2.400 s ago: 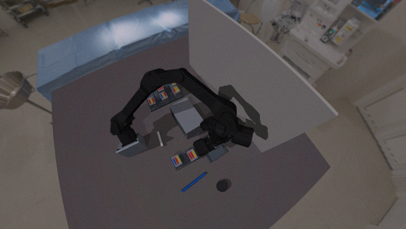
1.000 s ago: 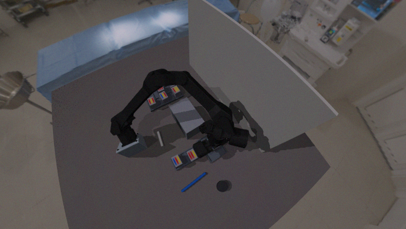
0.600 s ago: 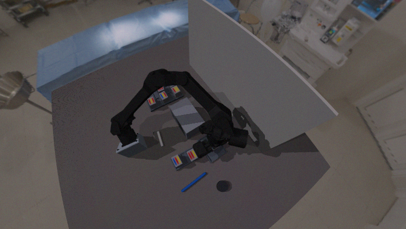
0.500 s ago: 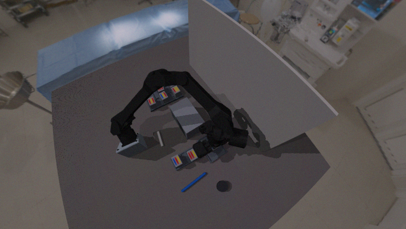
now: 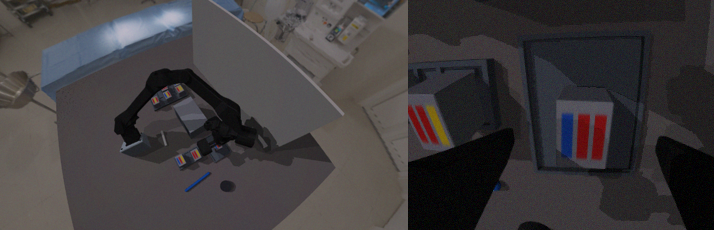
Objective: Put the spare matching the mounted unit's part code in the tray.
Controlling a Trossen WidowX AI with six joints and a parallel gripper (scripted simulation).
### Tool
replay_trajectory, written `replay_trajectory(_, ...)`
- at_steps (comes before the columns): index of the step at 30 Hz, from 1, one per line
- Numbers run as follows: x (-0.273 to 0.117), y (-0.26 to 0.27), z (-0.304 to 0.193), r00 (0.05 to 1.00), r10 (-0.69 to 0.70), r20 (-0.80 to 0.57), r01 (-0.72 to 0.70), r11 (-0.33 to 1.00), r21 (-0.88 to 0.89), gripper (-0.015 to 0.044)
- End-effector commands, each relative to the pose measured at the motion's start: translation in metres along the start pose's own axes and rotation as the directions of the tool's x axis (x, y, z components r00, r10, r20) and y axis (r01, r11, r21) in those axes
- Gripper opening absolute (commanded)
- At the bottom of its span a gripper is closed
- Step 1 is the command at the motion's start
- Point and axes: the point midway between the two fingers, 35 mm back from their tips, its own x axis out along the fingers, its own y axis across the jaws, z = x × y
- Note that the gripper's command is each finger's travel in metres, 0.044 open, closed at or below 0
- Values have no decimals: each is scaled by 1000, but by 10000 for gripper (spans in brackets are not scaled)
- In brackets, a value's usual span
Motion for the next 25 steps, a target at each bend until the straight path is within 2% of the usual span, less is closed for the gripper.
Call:
replay_trajectory(1,-67,3,-2,1000,-19,-13,19,1000,-1,440)
replay_trajectory(3,-77,4,-1,1000,-19,-12,19,1000,-1,440)
replay_trajectory(25,-72,2,-3,999,-38,-17,38,999,4,440)
